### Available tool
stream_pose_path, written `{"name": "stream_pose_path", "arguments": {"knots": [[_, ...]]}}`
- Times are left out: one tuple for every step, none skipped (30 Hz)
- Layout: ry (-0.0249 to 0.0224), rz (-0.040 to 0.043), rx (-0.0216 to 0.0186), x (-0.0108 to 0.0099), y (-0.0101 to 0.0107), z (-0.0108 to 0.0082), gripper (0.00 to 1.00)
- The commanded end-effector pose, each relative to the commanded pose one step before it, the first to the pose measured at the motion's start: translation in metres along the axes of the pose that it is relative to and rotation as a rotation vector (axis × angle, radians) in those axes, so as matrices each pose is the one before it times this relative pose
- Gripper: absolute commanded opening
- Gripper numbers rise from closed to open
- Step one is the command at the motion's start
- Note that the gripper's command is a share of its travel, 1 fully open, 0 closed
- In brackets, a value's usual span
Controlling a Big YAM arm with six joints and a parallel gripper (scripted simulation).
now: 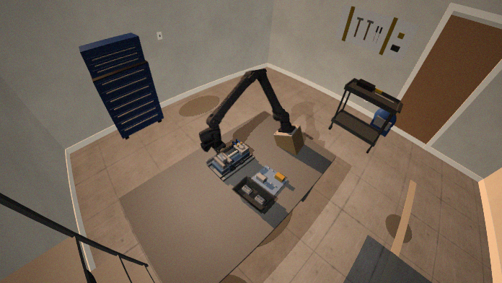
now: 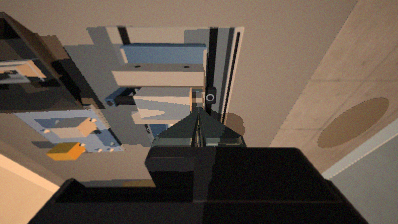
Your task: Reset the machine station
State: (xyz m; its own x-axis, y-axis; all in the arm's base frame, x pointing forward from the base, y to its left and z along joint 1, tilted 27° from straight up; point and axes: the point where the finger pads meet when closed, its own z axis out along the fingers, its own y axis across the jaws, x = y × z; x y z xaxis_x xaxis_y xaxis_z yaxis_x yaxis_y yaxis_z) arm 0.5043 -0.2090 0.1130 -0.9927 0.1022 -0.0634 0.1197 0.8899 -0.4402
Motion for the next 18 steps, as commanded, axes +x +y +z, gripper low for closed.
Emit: {"name": "stream_pose_path", "arguments": {"knots": [[-0.01918, 0.02107, 0.00386, -0.00947, -0.01200, -0.00044, 0.00], [0.00000, 0.00000, 0.00000, 0.00000, 0.00000, 0.00000, 0.00], [0.00000, 0.00000, 0.00000, 0.00000, 0.00000, 0.00000, 0.00], [-0.00001, 0.00001, 0.00000, -0.00001, 0.00000, 0.00000, 0.00], [-0.00001, 0.00001, 0.00000, 0.00000, 0.00000, 0.00000, 0.00], [-0.00002, 0.00001, 0.00000, -0.00002, -0.00001, -0.00001, 0.00], [-0.00010, 0.00001, 0.00002, -0.00013, -0.00007, -0.00003, 0.00], [-0.00028, 0.00003, 0.00005, -0.00035, -0.00017, -0.00007, 0.00], [-0.00059, 0.00008, 0.00010, -0.00067, -0.00031, -0.00016, 0.00], [-0.00104, 0.00016, 0.00018, -0.00106, -0.00050, -0.00031, 0.00], [-0.00103, 0.00001, 0.00017, -0.00121, -0.00057, -0.00033, 0.00], [-0.00062, -0.00027, 0.00010, -0.00104, -0.00053, -0.00027, 0.00], [-0.00026, -0.00044, 0.00003, -0.00087, -0.00049, -0.00023, 0.00], [-0.00002, -0.00046, -0.00002, -0.00072, -0.00045, -0.00022, 0.00], [-0.00033, -0.00015, 0.00003, -0.00060, -0.00053, -0.00048, 0.00], [-0.00086, 0.00030, 0.00013, -0.00050, -0.00064, -0.00082, 0.00], [-0.00148, 0.00079, 0.00024, -0.00042, -0.00075, -0.00118, 0.00], [-0.00201, 0.00123, 0.00034, -0.00034, -0.00082, -0.00145, 0.00]]}}
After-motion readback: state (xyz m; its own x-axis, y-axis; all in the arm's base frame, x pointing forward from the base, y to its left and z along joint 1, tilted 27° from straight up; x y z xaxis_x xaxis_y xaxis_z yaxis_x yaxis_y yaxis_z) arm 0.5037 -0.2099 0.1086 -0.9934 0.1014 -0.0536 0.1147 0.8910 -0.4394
